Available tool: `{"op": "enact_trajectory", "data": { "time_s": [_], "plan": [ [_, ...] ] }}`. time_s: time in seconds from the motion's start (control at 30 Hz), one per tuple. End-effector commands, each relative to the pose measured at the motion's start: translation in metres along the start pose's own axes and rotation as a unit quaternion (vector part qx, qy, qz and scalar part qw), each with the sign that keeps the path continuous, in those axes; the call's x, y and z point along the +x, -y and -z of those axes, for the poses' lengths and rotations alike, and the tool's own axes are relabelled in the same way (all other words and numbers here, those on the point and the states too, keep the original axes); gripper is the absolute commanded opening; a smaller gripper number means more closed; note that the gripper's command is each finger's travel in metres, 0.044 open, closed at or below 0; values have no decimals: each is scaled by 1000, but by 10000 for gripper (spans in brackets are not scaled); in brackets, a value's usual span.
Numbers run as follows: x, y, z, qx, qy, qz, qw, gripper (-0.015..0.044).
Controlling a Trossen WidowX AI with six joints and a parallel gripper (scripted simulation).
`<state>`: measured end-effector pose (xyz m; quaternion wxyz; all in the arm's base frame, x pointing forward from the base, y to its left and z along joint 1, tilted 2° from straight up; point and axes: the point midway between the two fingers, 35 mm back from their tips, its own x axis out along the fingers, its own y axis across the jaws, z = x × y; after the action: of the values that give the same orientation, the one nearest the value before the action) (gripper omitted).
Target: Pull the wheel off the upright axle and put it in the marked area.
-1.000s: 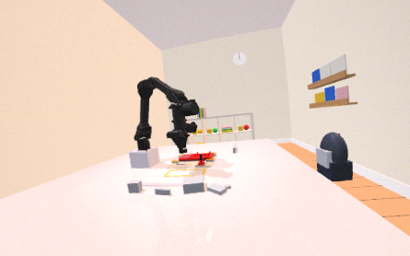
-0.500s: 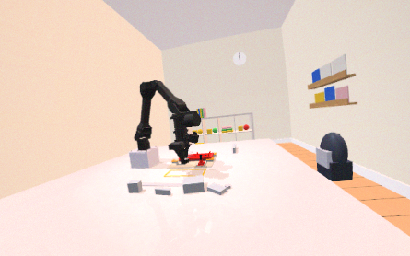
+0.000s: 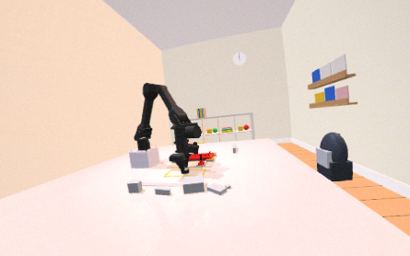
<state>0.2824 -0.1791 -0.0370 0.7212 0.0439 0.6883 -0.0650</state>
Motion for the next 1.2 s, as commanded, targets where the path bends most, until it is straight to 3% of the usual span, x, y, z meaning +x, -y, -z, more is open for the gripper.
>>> {"op": "enact_trajectory", "data": {
  "time_s": [0.0, 0.17, 0.53, 0.73, 1.17],
  "plan": [
    [0, 0, 0, 0, -1, 0, 1000, 157],
    [-2, 0, 0, 0, -1, 0, 1000, 289],
    [-60, 0, 0, -3, 3, -1, 1000, 300],
    [-71, -9, 22, -1, 4, 1, 1000, 440],
    [-104, -35, 81, -3, 0, -2, 1000, 440]
  ]
}}
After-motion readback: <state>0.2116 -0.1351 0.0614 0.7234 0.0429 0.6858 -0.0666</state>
